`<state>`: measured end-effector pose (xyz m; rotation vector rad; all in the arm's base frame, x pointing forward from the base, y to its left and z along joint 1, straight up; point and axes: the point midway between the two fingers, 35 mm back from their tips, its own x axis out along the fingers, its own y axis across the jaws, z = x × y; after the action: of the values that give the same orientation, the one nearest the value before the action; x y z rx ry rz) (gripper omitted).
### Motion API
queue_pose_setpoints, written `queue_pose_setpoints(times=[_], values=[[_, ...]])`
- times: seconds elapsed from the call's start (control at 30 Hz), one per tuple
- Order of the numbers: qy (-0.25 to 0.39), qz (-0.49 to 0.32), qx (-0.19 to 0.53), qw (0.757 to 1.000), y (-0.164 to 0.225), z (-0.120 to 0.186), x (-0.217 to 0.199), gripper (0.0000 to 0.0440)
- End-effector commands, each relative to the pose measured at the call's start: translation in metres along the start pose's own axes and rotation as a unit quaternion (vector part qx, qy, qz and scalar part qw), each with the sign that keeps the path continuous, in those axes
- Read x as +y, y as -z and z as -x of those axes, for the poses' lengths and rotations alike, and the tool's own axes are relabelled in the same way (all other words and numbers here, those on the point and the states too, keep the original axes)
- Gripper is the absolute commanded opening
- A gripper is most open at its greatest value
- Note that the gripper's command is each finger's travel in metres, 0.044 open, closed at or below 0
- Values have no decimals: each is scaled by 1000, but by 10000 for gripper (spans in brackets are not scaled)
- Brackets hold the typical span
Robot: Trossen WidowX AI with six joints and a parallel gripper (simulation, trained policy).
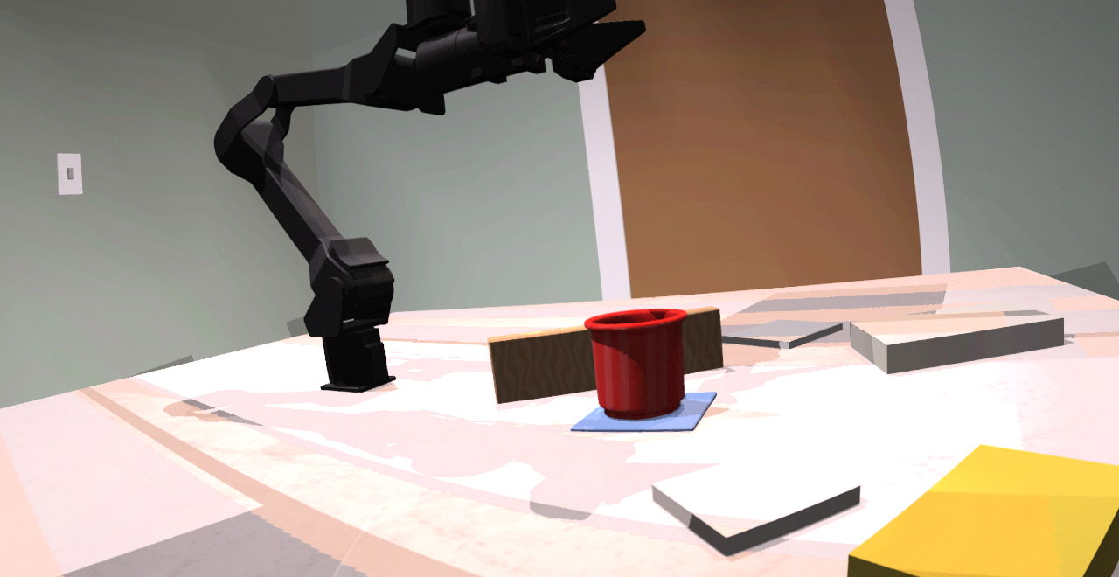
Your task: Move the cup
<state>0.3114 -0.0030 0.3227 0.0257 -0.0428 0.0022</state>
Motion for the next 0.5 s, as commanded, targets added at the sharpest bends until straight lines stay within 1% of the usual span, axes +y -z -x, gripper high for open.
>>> queue_pose_setpoints(times=[0.0,0.37,0.4,0.47], values=[[1,-1,3,1000,0,0,0,374],[0,-23,63,998,13,-7,8,87],[0,-25,70,997,14,-8,10,69],[-2,-31,84,996,17,-9,12,66]])
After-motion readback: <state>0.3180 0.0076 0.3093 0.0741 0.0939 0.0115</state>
